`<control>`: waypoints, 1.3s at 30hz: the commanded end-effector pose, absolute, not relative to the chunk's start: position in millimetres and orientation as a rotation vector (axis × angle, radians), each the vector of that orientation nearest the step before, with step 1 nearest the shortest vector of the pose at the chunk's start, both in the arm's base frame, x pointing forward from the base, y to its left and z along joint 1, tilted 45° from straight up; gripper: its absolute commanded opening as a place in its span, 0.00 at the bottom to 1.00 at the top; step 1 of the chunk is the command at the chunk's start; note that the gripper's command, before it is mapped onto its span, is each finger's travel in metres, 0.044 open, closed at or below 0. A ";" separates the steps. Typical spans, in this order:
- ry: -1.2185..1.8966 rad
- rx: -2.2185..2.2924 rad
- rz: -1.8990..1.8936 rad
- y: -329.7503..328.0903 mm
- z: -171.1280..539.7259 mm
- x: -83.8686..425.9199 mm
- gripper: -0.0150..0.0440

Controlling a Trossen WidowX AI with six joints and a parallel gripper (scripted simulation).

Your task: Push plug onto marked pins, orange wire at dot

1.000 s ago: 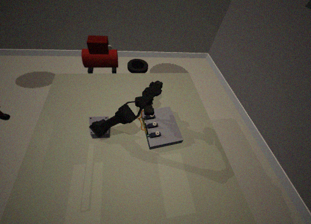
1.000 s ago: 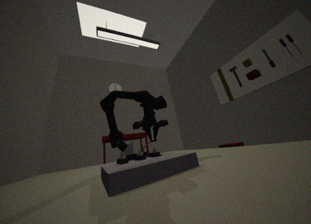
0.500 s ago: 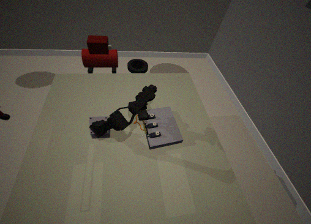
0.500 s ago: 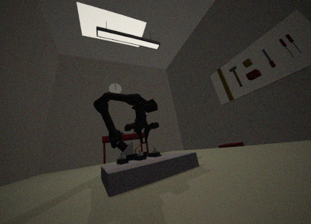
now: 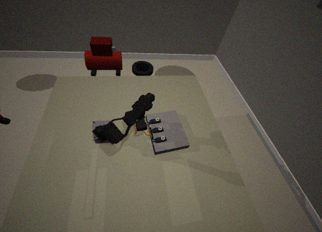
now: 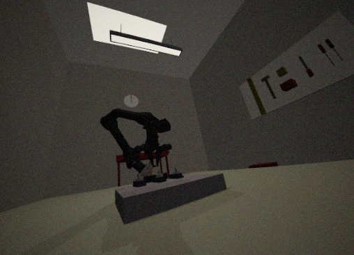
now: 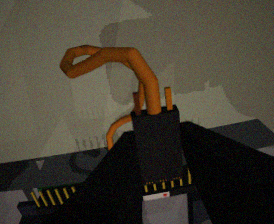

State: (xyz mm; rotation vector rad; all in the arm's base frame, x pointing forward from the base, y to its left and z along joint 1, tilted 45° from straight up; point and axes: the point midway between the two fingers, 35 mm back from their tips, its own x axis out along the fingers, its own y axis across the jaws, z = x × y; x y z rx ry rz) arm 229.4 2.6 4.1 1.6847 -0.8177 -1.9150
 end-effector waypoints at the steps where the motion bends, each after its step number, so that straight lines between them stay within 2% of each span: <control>1: -0.803 1.674 -1.920 -1.0 4.9 218.8 0.25; 16: -0.804 1.674 -1.919 -28.5 -23.4 213.6 0.25; 27: -0.805 1.676 -1.917 -28.6 -24.7 246.7 0.25; 39: -0.805 1.676 -1.917 -31.1 -23.7 254.1 0.25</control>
